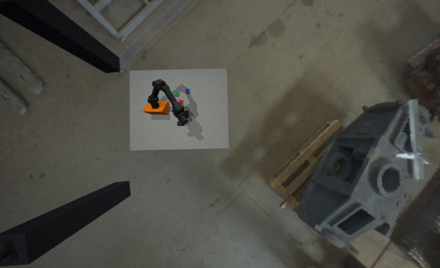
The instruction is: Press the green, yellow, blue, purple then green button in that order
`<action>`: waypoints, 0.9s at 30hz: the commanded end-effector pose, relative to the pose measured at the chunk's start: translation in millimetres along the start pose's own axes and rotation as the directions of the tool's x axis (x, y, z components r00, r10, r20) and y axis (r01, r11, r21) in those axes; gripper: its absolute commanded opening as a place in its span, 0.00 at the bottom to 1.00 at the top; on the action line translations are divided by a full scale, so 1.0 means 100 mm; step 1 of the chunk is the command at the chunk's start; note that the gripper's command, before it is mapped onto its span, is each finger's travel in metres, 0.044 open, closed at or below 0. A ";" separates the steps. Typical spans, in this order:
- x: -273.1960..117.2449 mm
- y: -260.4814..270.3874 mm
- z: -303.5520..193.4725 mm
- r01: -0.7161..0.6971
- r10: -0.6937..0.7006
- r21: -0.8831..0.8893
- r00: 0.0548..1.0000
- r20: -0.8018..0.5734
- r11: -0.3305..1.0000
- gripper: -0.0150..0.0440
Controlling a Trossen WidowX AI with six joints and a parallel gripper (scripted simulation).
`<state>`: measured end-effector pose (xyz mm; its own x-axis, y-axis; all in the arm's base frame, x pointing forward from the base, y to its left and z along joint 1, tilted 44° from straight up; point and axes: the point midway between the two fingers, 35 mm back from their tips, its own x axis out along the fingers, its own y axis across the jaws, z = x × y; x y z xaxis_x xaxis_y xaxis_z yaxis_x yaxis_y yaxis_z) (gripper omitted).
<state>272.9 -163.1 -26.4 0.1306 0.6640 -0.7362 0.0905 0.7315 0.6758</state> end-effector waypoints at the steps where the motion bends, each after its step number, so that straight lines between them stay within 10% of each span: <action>1: -0.09 0.58 0.06 0.016 -0.016 -0.013 1.000 0.004 1.000 0.29; 17: -0.03 2.57 -0.79 -0.008 0.008 -0.015 1.000 0.006 1.000 0.29; 27: 0.11 2.81 -1.12 -0.026 0.026 -0.017 1.000 -0.001 1.000 0.29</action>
<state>191.0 60.7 158.3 0.1384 0.6800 -0.7200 0.0618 0.7197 0.6915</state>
